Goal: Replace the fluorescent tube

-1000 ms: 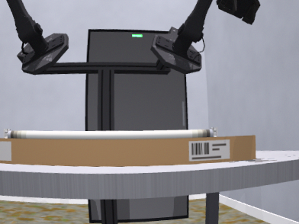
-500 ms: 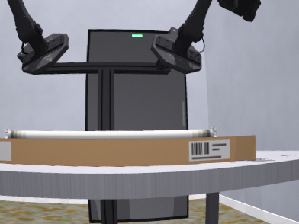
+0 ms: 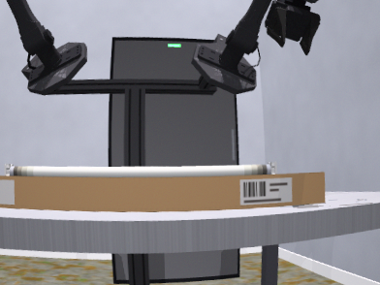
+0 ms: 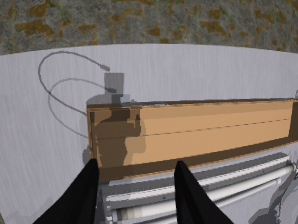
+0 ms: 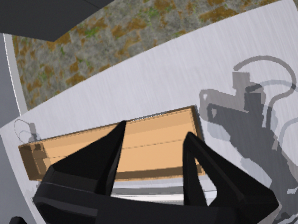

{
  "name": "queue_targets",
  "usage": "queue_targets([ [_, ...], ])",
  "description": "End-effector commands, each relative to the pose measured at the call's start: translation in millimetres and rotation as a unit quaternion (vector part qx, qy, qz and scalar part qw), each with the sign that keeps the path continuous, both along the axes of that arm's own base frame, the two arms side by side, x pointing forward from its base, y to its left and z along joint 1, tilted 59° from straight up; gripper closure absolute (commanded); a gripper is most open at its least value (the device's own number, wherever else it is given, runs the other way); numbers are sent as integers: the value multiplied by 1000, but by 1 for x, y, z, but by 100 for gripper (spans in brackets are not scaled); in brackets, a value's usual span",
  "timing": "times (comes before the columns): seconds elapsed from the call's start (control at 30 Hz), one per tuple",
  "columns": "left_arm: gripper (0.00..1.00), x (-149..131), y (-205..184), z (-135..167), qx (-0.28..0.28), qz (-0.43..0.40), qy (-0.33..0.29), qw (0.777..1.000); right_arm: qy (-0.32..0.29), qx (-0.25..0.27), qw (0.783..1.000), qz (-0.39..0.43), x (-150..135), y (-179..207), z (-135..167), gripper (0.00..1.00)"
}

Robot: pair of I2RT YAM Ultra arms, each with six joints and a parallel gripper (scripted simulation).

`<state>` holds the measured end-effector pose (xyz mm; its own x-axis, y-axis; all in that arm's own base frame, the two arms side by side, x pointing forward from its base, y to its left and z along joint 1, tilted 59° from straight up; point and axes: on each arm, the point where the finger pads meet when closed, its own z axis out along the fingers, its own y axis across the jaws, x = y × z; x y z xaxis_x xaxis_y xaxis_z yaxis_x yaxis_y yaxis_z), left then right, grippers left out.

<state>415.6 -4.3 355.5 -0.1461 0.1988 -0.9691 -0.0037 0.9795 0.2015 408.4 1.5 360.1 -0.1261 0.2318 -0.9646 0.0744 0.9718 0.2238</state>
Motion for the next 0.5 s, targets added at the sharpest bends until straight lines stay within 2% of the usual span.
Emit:
queue_targets([
  [0.0, 51, 18, -5, -17, 121, 13, 43, 992, 56, 115, 991, -48, 17, 1, -38, 51],
  [0.07, 51, 27, -9, -37, 172, 11, 71, 982, 70, 154, 983, -71, 24, 1, -55, 51],
  [0.13, 51, 27, -9, -37, 172, 11, 71, 982, 70, 154, 983, -71, 24, 1, -55, 51],
  [0.17, 51, 31, -12, -45, 197, 9, 83, 977, 99, 198, 970, -98, 27, 2, -71, 51],
  [0.3, 51, 47, -24, -97, 298, -11, 152, 942, 132, 264, 943, -152, 37, 5, -113, 51],
  [0.33, 51, 49, -25, -70, 278, 2, 112, 954, 110, 271, 945, -144, 41, 6, -90, 51],
  [0.37, 51, 49, -31, -108, 295, -20, 163, 941, 148, 265, 940, -155, 40, 8, -121, 51],
  [0.4, 51, 52, -33, -112, 311, -23, 169, 935, 154, 276, 934, -166, 40, 9, -128, 51],
  [0.43, 51, 52, -37, -135, 341, -37, 198, 918, 167, 292, 923, -186, 41, 10, -143, 51],
  [0.47, 51, 54, -39, -144, 369, -42, 210, 905, 172, 310, 912, -207, 41, 9, -155, 51],
])
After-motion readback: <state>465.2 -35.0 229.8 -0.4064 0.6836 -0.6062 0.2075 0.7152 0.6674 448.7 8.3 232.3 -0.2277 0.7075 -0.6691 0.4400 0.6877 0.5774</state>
